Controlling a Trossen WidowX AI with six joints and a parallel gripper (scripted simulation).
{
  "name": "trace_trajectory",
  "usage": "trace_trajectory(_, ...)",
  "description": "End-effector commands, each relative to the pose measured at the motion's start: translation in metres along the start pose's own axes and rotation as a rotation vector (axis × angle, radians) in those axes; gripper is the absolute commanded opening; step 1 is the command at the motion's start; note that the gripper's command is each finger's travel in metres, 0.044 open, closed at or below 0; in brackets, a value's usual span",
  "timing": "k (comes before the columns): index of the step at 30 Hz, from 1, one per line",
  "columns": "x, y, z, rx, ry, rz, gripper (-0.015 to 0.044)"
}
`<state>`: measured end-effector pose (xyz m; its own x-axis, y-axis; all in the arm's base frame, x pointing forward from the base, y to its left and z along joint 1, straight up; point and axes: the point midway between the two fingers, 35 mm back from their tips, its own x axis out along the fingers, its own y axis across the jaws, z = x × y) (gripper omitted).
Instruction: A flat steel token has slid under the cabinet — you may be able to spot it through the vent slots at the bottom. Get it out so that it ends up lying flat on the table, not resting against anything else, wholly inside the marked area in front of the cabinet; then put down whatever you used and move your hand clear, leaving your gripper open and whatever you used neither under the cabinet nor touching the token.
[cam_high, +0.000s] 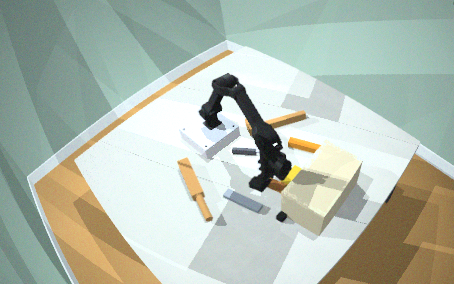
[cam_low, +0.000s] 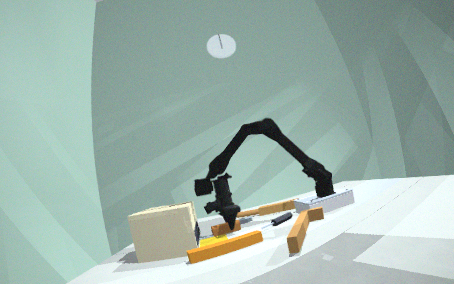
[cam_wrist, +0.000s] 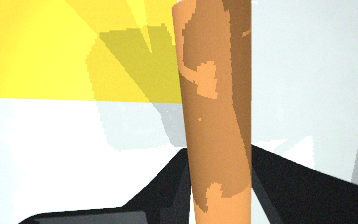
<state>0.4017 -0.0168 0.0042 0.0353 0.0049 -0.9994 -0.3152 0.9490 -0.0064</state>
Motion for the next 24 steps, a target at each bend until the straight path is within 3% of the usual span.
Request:
trace_trajectory(1,0.0,0.0,0.004,0.002,-0.002,-0.002,0.0)
trace_trajectory(24,0.001,0.005,0.022,0.002,-0.003,-0.002,0.0)
